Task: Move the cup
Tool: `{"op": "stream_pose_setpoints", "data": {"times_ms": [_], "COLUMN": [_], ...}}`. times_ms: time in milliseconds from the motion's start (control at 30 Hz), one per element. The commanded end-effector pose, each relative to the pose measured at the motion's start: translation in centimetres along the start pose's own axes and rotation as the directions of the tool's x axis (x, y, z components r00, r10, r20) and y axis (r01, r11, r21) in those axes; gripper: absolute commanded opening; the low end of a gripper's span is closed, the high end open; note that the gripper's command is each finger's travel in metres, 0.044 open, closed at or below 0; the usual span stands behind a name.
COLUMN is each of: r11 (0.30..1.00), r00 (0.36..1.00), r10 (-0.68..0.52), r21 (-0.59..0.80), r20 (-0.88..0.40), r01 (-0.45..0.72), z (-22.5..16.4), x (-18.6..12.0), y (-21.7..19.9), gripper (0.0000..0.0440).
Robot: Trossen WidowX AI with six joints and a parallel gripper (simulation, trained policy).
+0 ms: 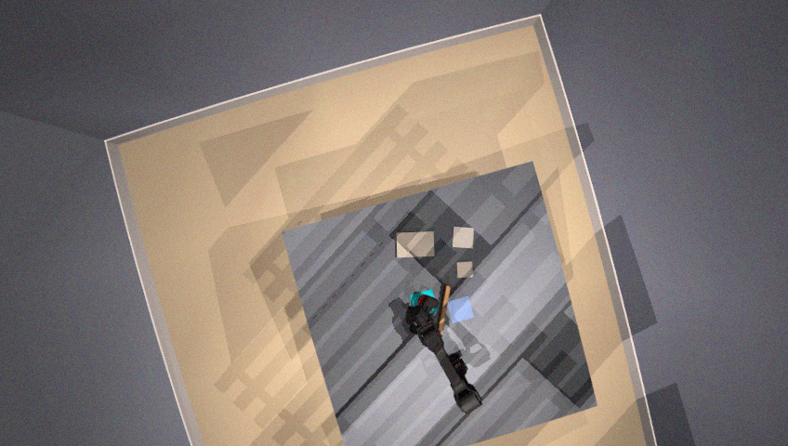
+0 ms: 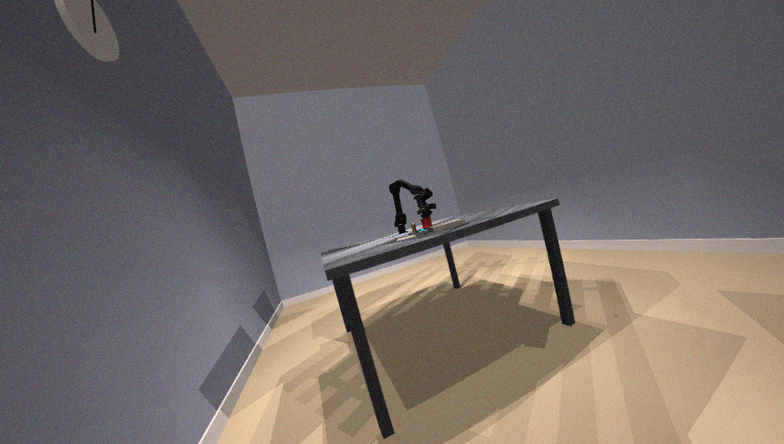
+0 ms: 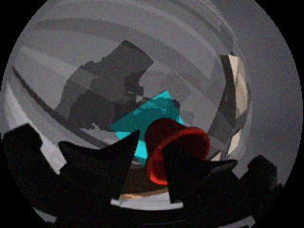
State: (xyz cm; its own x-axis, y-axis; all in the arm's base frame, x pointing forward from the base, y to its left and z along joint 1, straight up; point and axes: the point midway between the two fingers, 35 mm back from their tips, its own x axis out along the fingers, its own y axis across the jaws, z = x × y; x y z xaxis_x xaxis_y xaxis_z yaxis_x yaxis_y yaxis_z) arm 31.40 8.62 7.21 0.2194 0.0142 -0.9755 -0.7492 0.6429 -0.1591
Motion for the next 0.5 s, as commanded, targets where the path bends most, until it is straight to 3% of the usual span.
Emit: {"op": "stream_pose_setpoints", "data": {"times_ms": [0, 467], "r11": [1.000, 1.000], "r00": [1.000, 0.995], "r10": [0.003, -0.006], "r21": [-0.006, -0.007], "r20": [0.020, 0.102], "r01": [-0.003, 0.007], "z": [-0.3, -0.5], "x": [-0.8, -3.9], "y": [0.2, 0.6], "gripper": [0.0164, 0.0242]}}
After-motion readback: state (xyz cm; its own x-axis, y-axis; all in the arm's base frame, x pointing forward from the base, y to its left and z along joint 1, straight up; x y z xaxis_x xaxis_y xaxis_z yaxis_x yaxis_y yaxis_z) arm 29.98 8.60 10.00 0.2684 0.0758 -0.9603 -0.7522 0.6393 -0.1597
